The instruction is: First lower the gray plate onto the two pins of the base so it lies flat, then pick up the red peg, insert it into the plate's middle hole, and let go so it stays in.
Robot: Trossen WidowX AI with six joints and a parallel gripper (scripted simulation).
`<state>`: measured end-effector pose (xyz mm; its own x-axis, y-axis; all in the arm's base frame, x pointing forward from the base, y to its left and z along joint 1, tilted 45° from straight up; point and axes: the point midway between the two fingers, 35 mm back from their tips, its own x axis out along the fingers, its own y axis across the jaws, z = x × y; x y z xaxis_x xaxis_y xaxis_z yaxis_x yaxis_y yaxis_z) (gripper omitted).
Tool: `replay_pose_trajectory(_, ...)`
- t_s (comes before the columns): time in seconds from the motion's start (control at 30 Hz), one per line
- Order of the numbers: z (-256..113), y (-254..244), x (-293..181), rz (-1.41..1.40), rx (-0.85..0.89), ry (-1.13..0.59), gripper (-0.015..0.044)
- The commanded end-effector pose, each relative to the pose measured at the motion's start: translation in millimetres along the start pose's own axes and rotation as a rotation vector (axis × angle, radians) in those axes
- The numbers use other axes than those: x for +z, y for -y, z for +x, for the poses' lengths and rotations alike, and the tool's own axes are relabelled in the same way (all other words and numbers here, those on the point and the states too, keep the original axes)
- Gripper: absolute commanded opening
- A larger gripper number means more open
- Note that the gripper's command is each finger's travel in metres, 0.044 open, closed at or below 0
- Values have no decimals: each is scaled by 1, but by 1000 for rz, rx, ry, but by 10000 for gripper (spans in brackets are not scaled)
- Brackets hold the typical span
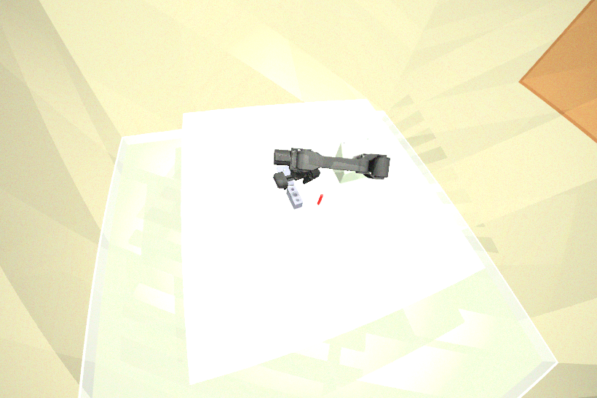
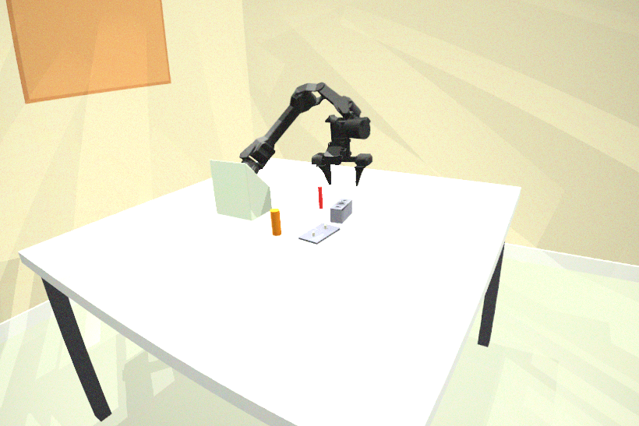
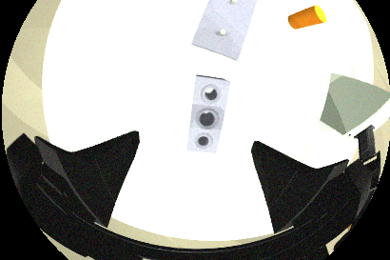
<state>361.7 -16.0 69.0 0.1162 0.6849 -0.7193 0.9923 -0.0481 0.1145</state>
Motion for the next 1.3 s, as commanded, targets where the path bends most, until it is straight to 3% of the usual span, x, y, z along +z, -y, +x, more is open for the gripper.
replay_pose_trajectory(0.0, 34, 10, -3, 19, -31, -18, 440)
replay_pose_trajectory(1.27, 95, 12, -7, 19, -30, -19, 440)
